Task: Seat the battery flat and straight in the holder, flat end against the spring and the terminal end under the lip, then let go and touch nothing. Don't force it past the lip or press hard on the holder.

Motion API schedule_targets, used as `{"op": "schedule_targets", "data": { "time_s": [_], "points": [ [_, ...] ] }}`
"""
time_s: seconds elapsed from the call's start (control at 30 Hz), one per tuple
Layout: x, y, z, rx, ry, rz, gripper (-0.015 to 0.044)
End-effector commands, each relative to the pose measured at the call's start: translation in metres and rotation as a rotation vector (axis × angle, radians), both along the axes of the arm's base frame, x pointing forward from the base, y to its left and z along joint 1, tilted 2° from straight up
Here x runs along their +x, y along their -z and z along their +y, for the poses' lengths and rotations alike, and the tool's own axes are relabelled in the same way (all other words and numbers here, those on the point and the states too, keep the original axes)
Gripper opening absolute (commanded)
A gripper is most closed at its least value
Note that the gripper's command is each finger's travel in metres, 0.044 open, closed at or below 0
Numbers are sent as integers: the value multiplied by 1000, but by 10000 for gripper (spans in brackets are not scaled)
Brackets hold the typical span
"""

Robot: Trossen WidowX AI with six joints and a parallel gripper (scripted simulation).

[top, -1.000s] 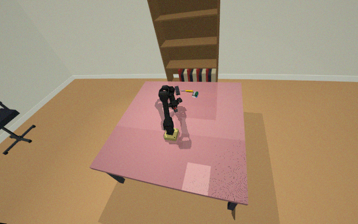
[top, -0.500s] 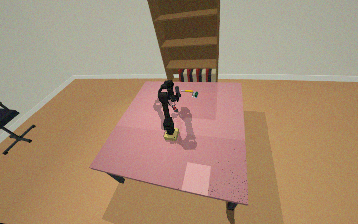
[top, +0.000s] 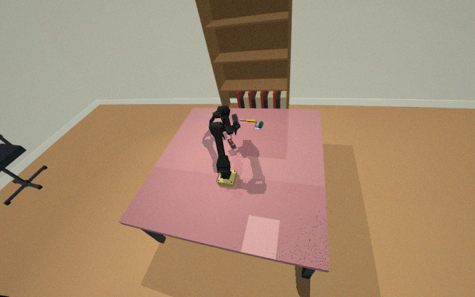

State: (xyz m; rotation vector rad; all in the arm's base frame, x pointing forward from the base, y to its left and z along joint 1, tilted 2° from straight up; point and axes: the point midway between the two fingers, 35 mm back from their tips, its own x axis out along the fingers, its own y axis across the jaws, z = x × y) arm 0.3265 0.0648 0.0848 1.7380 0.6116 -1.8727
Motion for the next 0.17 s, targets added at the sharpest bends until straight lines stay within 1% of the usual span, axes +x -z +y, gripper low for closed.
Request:
{"op": "schedule_targets", "data": {
  "time_s": [0.0,0.13],
  "points": [
    [0,0,0,-1,2,3,440],
    [0,0,0,-1,2,3,440]
  ]
}}
